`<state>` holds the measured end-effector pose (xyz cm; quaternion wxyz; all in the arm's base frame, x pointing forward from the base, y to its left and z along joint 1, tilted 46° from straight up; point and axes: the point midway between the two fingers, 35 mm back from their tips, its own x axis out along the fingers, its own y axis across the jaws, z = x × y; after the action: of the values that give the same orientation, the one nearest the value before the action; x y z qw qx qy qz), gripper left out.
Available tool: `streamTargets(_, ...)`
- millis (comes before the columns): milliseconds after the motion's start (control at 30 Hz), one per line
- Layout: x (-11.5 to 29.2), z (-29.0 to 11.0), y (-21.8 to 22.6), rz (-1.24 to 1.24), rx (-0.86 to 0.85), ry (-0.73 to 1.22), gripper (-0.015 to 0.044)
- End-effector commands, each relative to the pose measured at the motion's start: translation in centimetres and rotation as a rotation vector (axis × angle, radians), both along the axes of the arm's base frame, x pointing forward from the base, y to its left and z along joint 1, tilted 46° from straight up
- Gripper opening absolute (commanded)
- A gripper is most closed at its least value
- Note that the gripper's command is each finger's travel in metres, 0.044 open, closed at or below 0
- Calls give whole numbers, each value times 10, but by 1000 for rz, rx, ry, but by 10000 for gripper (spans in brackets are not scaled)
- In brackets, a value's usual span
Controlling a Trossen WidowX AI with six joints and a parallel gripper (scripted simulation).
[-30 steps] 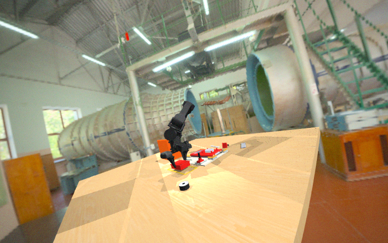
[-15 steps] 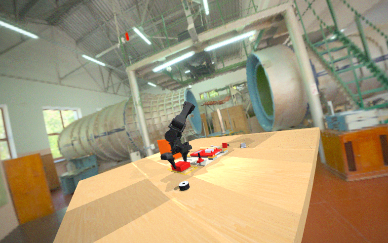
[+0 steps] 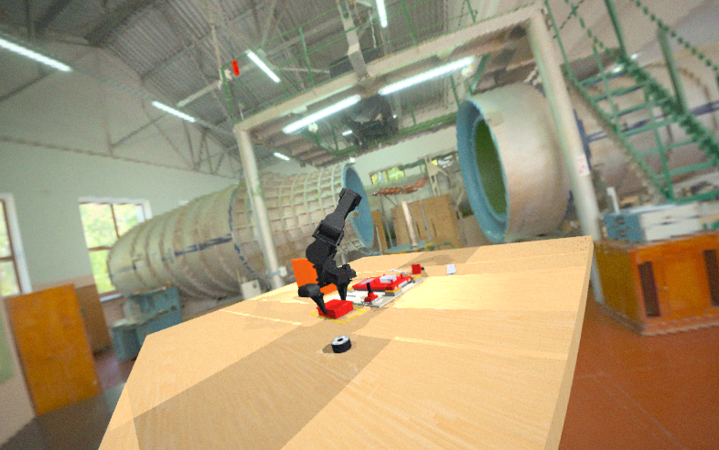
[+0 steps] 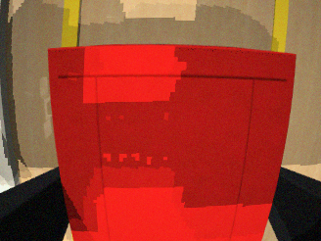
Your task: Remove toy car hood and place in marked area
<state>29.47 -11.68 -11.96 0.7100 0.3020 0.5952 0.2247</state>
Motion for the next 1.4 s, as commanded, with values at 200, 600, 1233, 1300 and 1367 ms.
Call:
streamTargets(200, 0, 0, 0, 0, -1, -1, 420)
streamTargets(600, -14, 51, -51, 3, 3, 3, 440)
streamTargets(1233, -14, 51, -51, 3, 3, 3, 440)
streamTargets(1300, -14, 51, -51, 3, 3, 3, 440)
streamTargets(1367, -14, 51, -51, 3, 3, 3, 440)
